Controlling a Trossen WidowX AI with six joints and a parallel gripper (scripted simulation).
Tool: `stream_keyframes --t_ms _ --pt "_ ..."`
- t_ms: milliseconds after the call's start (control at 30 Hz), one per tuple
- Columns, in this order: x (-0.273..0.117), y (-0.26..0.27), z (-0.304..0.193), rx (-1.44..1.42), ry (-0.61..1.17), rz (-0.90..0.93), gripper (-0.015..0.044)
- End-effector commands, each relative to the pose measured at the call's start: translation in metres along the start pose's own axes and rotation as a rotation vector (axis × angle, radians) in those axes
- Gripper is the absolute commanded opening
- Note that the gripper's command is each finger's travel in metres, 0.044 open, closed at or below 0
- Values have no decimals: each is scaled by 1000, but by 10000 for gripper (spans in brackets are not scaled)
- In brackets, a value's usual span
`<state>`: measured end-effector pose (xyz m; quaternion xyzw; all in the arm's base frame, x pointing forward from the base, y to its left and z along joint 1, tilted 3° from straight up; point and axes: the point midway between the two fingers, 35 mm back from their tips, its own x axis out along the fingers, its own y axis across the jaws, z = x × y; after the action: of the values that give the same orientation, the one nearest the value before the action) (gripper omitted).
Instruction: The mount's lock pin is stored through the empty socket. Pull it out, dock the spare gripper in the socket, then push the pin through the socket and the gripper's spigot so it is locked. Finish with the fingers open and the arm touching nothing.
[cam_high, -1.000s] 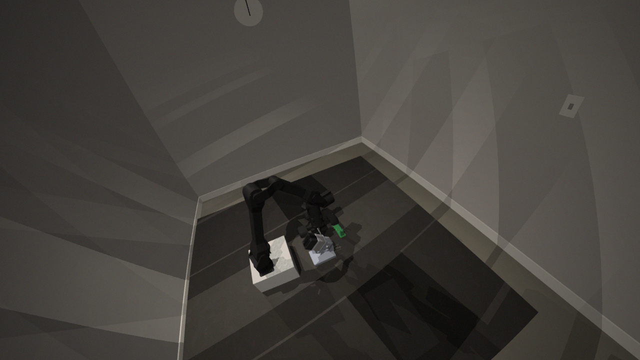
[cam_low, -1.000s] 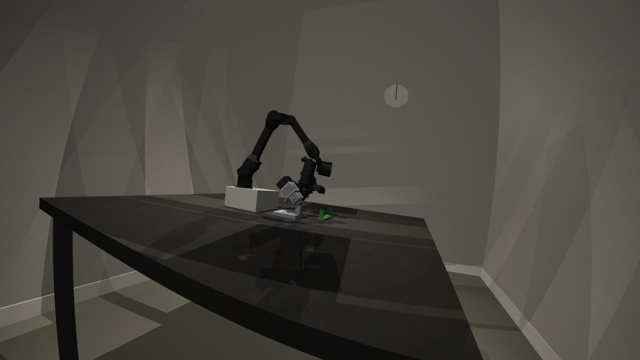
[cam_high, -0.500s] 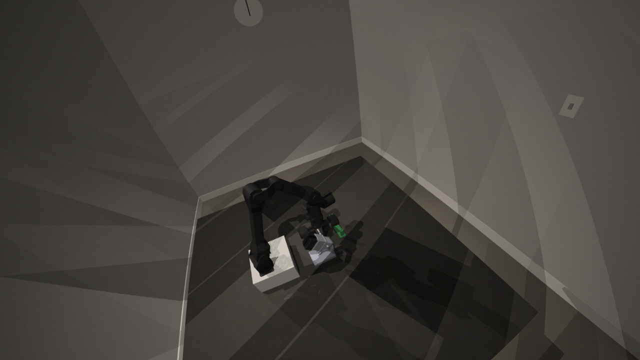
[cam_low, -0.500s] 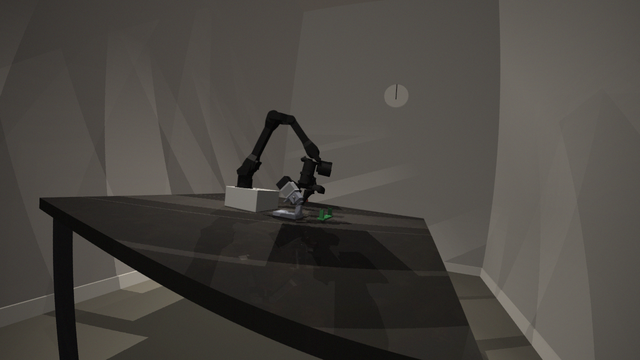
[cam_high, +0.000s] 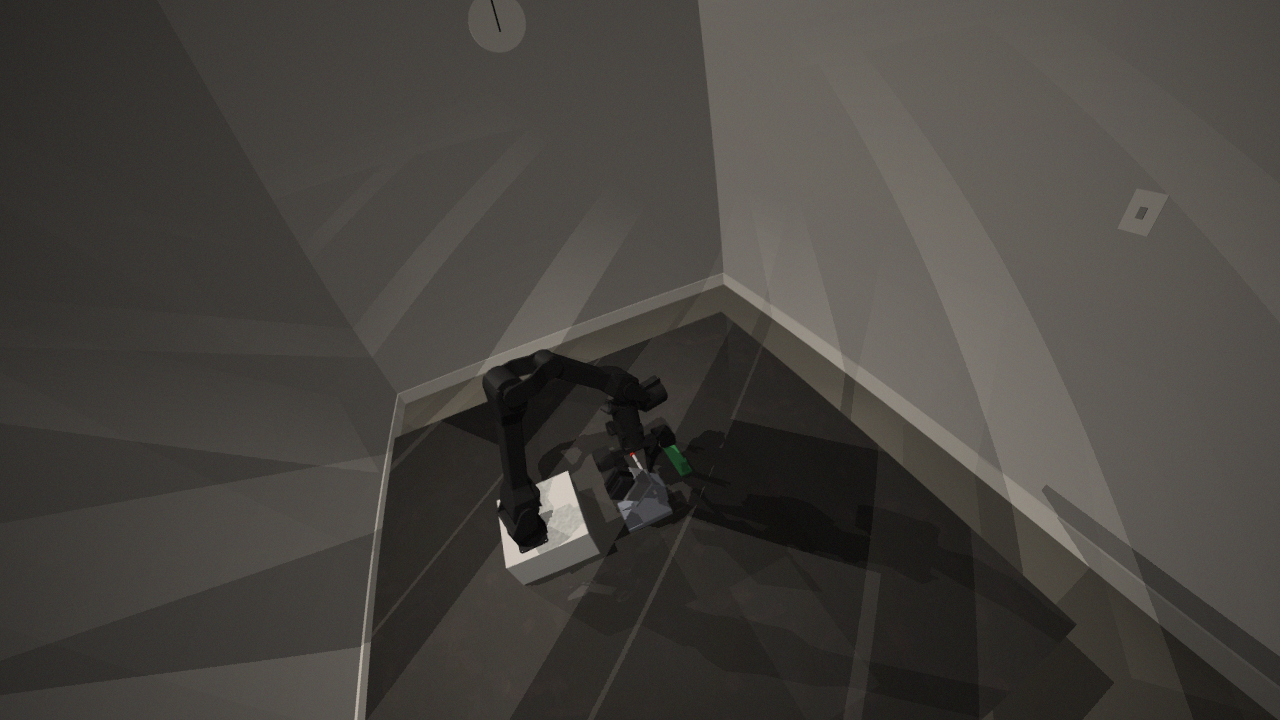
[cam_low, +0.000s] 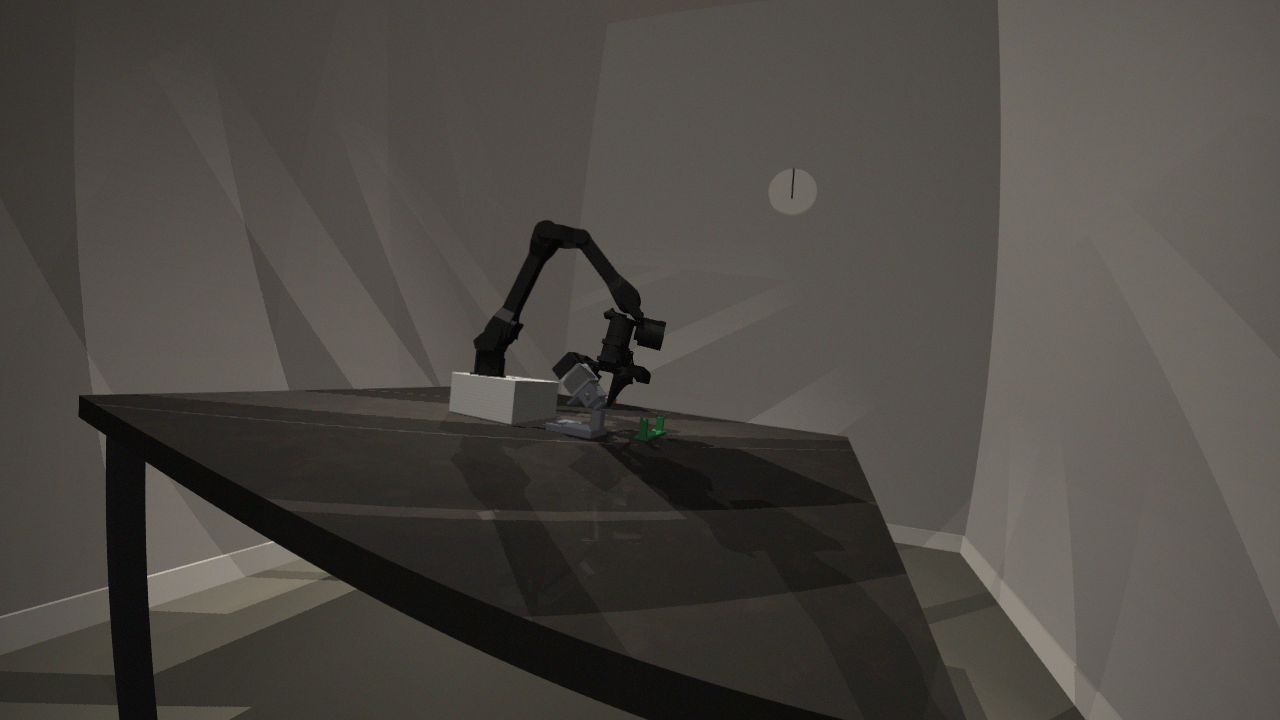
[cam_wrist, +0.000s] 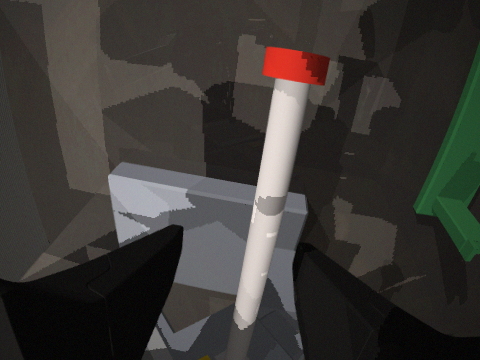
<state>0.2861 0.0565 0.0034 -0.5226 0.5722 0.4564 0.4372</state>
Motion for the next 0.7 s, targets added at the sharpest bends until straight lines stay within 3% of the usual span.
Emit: stream_keyframes --t_ms 0,667 --pt "-10 0 4 1 -2 -1 200" --pt "-50 6 20 -10 18 18 200"
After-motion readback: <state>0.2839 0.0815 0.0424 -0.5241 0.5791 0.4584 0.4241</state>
